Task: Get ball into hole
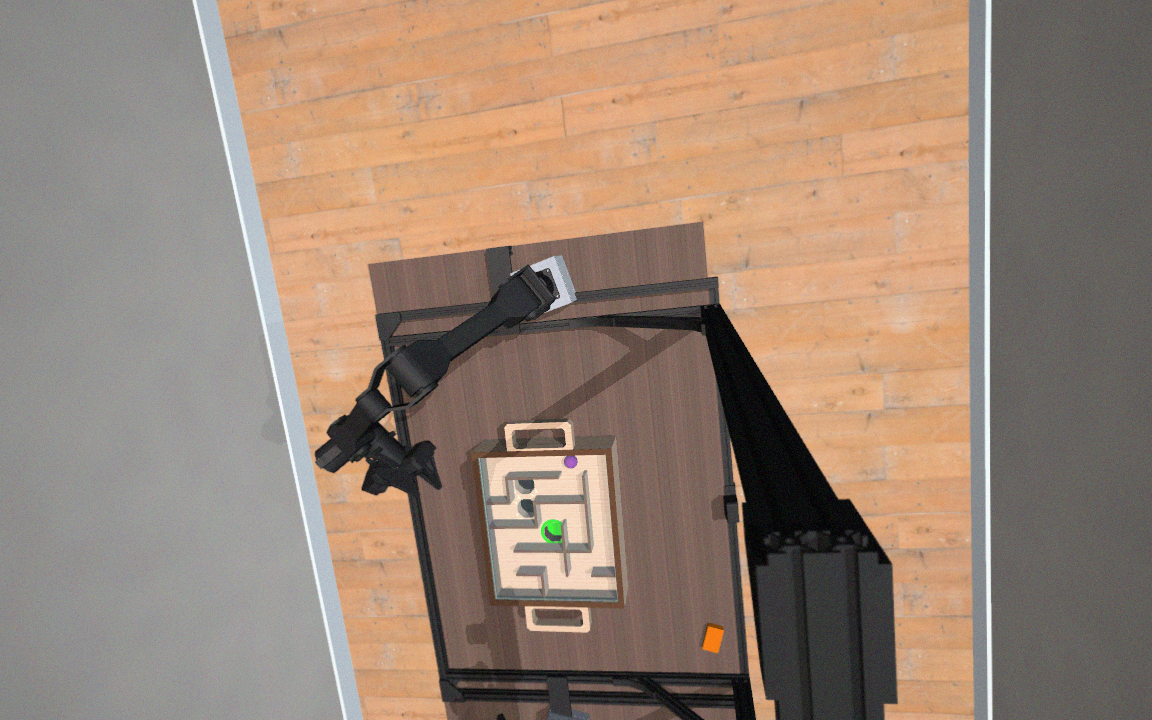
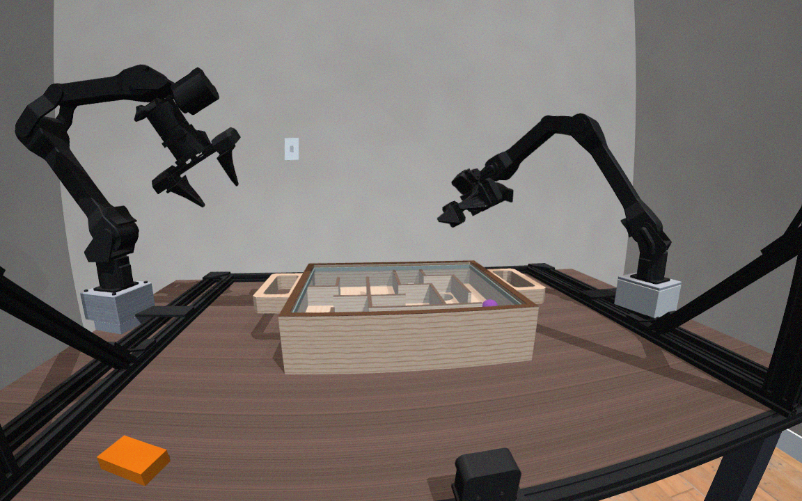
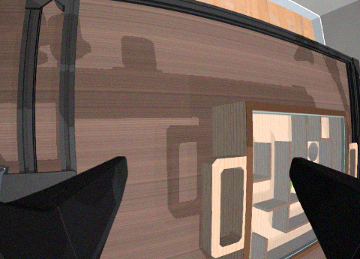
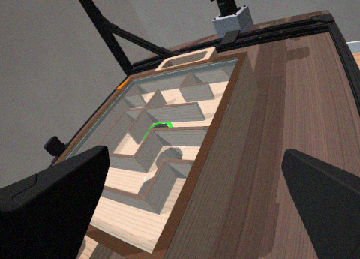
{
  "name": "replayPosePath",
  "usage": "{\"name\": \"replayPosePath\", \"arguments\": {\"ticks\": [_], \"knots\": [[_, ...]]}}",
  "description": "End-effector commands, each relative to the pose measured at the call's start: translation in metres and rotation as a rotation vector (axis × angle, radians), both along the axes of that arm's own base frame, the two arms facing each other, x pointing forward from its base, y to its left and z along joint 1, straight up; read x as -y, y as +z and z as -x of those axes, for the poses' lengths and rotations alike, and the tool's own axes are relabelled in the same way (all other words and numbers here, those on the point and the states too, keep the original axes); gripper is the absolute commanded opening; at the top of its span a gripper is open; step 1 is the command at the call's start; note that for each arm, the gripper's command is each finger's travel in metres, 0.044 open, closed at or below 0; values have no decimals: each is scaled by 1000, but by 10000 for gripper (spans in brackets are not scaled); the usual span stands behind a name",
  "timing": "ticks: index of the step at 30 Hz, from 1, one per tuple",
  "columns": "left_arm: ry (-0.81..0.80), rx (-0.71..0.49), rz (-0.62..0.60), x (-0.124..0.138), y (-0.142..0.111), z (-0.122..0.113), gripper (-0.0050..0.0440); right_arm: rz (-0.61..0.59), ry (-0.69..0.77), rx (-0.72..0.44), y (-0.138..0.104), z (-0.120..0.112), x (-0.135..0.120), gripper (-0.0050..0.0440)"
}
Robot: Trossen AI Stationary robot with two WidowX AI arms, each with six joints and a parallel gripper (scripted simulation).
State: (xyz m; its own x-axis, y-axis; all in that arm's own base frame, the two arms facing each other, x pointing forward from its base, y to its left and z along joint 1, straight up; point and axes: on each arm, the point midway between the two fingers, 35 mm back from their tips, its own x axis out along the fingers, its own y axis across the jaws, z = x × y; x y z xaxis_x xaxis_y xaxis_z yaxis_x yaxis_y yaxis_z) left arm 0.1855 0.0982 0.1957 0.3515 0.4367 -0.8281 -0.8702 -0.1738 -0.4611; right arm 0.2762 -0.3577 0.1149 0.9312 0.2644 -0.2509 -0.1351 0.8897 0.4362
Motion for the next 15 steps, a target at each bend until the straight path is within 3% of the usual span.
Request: {"name": "replayPosePath", "arguments": {"ticks": [1, 2, 8, 12, 15], "knots": [[0, 0, 0, 0, 0, 0, 400, 0, 0, 0, 0, 0, 0, 400], [0, 0, 0, 0, 0, 0, 400, 0, 0, 0, 0, 0, 0, 400], [-7, -14, 20, 2, -2, -7, 256, 44, 31, -43, -4, -8, -11, 256], [-25, -52, 74, 8, -9, -25, 167, 168, 128, -157, -14, -25, -43, 167], [-41, -99, 137, 15, -19, -47, 167, 321, 260, -279, -25, -35, -81, 167]]}}
